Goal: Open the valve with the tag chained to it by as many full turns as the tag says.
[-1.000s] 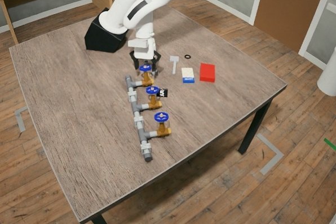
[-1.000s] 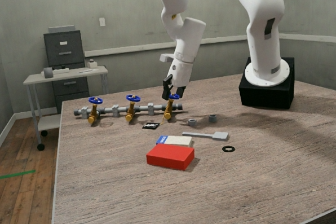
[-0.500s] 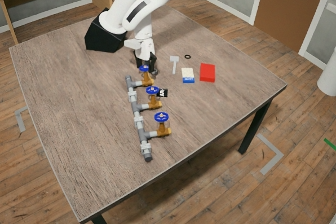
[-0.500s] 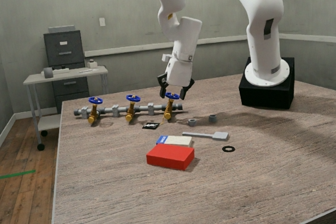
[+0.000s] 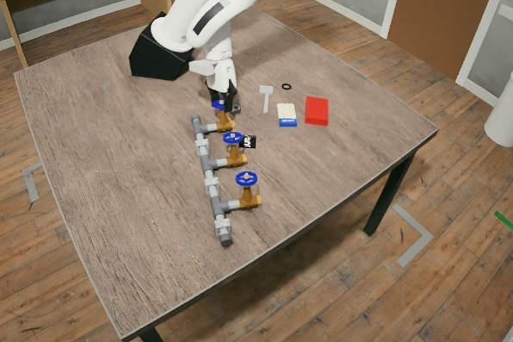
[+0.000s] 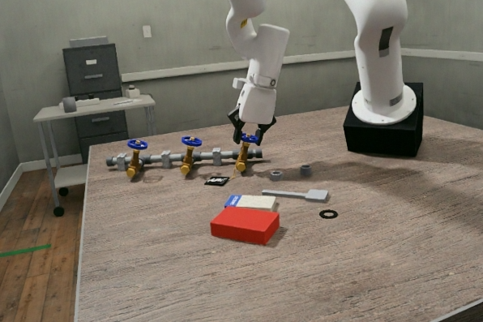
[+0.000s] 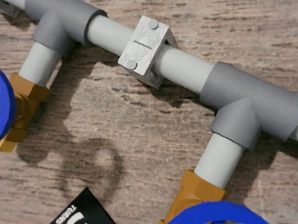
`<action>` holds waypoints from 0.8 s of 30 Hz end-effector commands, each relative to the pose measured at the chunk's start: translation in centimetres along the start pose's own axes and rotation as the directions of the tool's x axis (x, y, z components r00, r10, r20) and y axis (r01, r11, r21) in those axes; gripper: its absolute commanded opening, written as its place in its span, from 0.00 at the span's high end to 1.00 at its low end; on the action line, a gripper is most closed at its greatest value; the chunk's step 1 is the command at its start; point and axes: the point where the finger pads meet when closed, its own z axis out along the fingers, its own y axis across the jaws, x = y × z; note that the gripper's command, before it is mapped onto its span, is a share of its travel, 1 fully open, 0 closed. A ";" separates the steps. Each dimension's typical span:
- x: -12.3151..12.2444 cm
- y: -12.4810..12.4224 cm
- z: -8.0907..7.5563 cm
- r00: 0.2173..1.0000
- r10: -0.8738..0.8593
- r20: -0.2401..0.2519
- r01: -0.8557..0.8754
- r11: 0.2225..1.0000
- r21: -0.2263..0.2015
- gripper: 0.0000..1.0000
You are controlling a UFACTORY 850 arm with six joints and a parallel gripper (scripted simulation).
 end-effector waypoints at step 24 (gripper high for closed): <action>0.0 0.0 0.0 1.000 -0.024 0.000 0.024 1.000 0.001 1.00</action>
